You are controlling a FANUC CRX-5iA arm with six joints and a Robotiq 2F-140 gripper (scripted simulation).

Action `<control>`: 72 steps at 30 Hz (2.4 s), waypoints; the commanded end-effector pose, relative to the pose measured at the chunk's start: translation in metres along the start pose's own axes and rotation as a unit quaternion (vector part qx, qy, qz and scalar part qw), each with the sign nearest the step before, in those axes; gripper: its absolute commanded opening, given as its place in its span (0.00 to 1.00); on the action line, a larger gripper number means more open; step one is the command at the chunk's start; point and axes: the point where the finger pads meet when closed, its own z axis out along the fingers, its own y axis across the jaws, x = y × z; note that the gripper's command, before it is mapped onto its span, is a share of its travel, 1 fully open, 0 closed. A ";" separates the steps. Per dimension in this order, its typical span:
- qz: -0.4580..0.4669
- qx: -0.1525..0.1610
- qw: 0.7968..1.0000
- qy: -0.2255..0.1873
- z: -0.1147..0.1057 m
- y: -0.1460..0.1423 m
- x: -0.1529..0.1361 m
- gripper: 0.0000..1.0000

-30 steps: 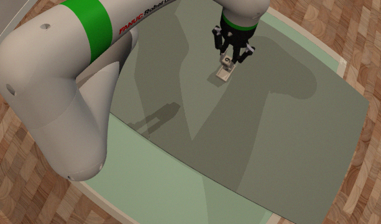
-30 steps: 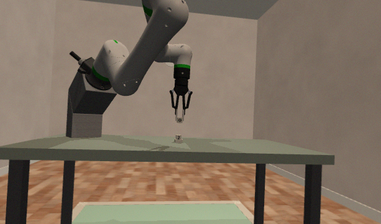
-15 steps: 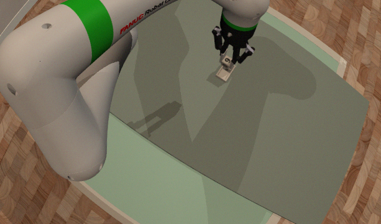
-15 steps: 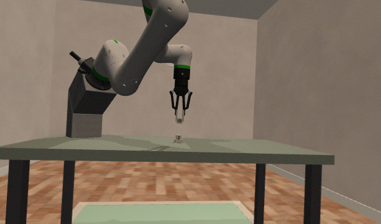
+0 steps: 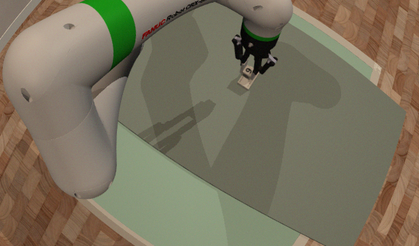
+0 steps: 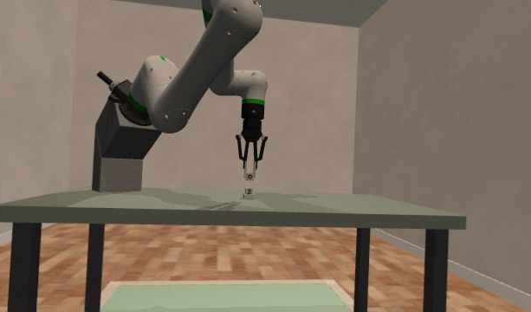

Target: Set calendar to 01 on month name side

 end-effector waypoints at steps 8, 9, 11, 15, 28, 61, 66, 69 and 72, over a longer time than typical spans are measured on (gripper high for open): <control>0.000 0.001 1.000 0.000 0.025 -0.001 0.000 0.16; 0.000 0.001 1.000 0.000 0.026 -0.001 0.000 0.16; 0.000 0.001 1.000 0.000 0.028 -0.001 0.000 0.16; 0.000 0.001 1.000 0.000 0.029 -0.001 0.000 0.16; 0.000 0.001 1.000 0.000 0.029 -0.001 0.000 0.16; 0.000 0.001 1.000 0.000 0.030 -0.001 0.000 0.16; 0.000 0.001 1.000 0.000 0.033 -0.001 0.000 0.16; 0.000 0.001 1.000 0.000 0.034 -0.001 0.000 0.16; 0.000 0.001 1.000 0.000 0.036 -0.001 0.000 0.16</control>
